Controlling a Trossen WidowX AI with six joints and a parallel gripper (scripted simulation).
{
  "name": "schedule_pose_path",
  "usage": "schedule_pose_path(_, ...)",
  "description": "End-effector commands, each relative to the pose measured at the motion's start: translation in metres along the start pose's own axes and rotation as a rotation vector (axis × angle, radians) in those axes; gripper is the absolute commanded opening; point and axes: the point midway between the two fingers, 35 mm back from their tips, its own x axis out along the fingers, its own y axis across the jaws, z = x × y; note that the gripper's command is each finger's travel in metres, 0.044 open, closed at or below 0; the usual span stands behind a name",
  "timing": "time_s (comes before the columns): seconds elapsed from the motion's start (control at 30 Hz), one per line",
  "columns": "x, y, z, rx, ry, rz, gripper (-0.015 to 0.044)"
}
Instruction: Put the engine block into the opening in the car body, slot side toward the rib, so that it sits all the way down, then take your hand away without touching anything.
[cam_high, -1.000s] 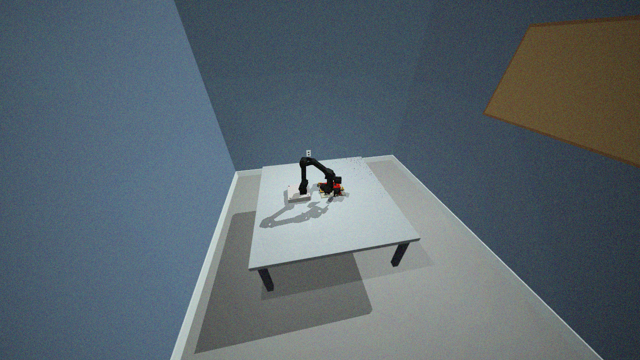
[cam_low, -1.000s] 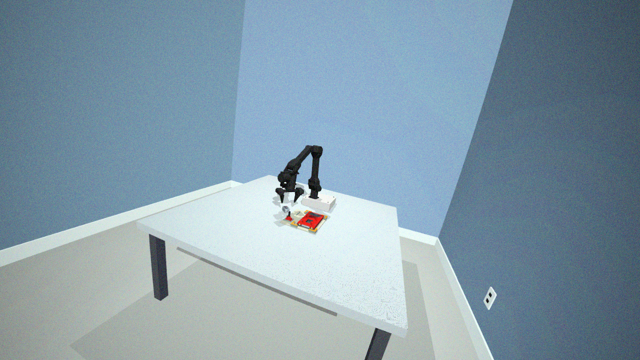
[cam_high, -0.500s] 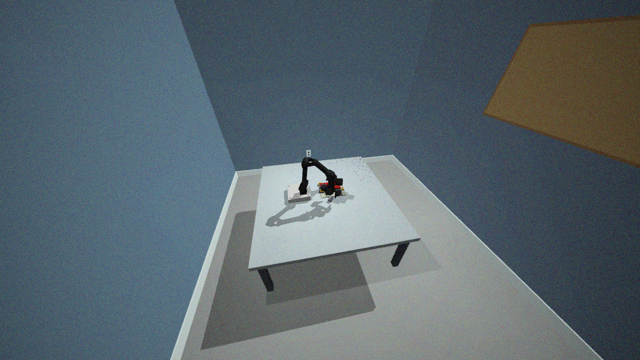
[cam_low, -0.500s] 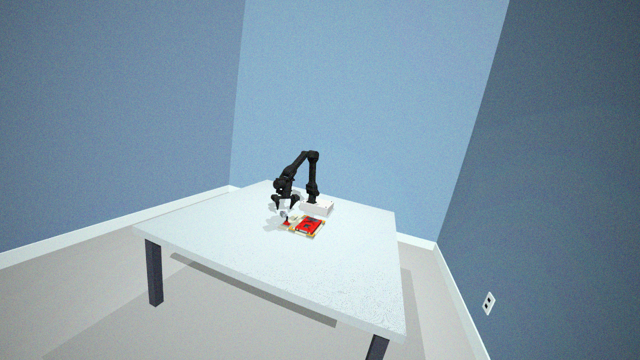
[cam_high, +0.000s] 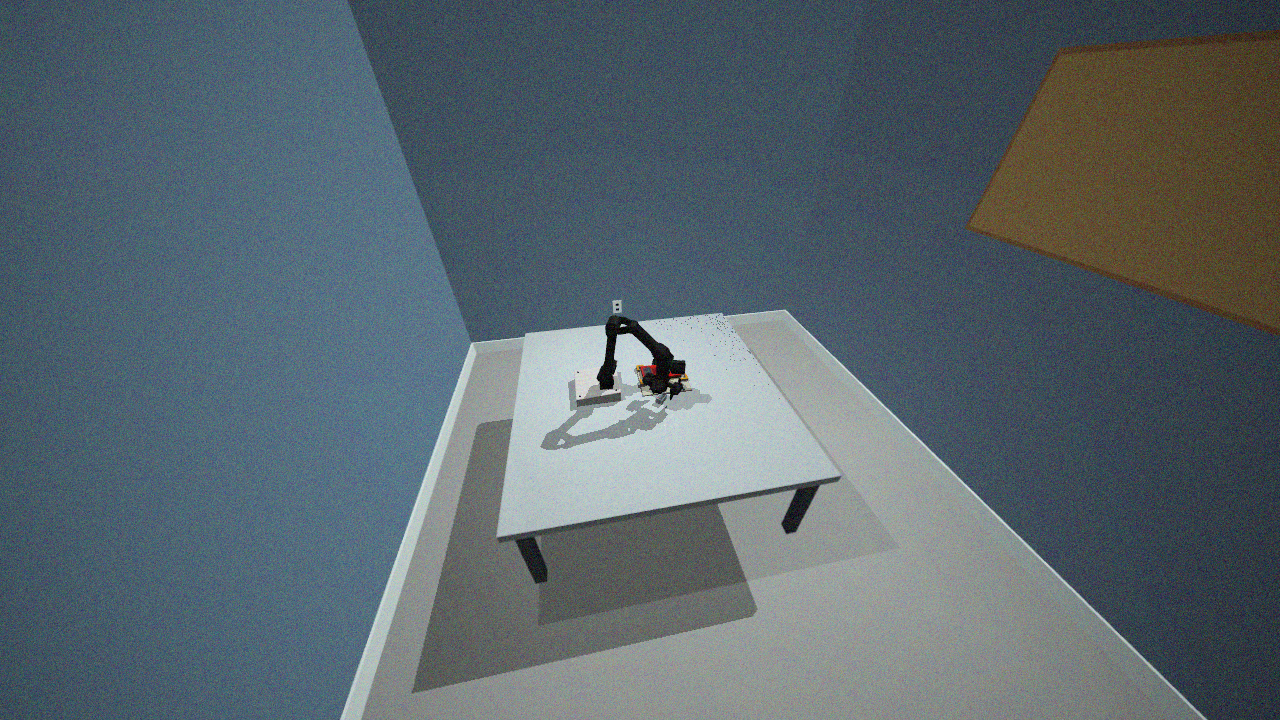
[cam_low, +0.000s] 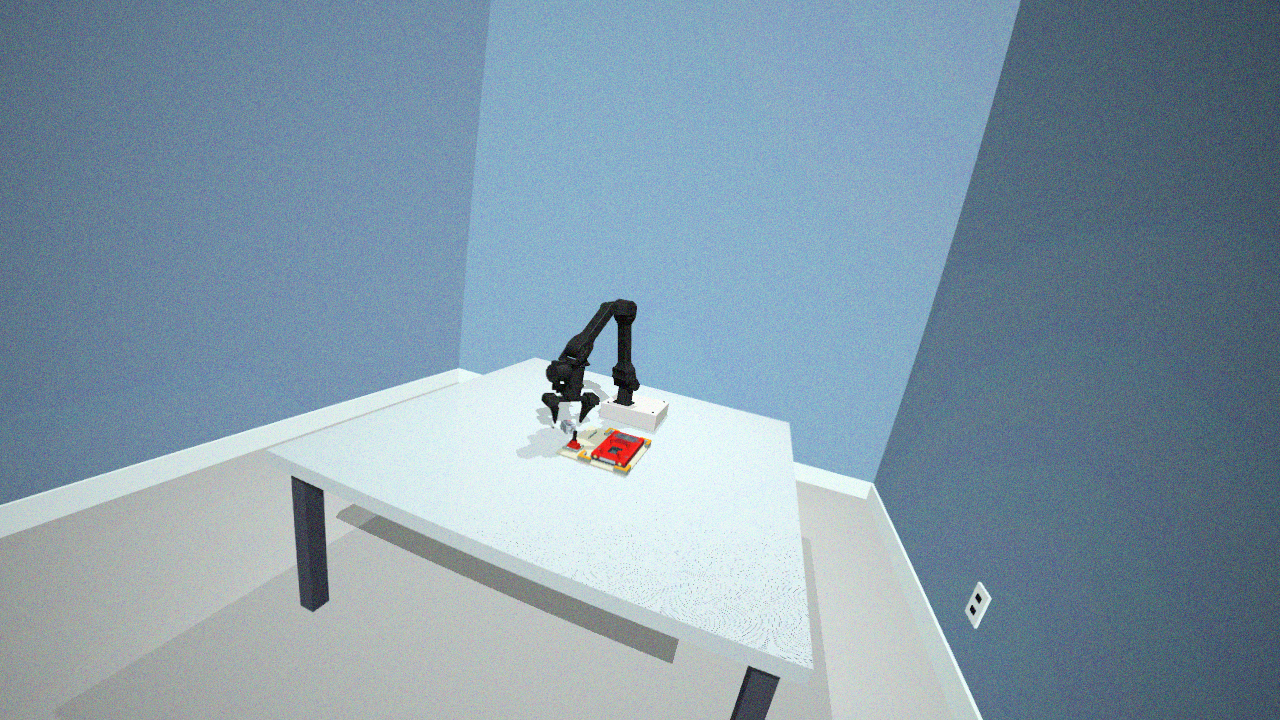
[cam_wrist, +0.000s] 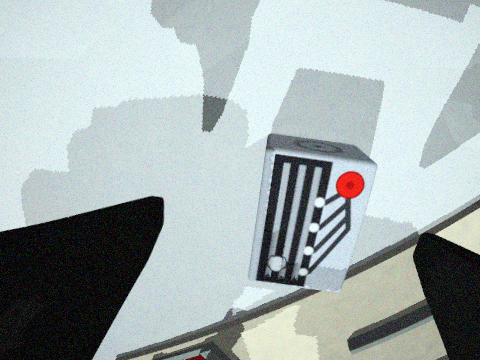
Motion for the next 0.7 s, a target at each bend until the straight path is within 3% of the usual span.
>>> schedule_pose_path(0.0,0.0098,-0.0041,0.0007,-0.008,-0.004,-0.019,0.044)
schedule_pose_path(0.07,0.0108,-0.0042,0.0008,-0.008,-0.004,-0.019,0.044)
schedule_pose_path(0.4,0.0108,-0.0042,0.0008,-0.008,-0.004,-0.019,0.0177)
schedule_pose_path(0.67,0.0108,-0.0042,0.0008,-0.008,-0.004,-0.019,0.0124)
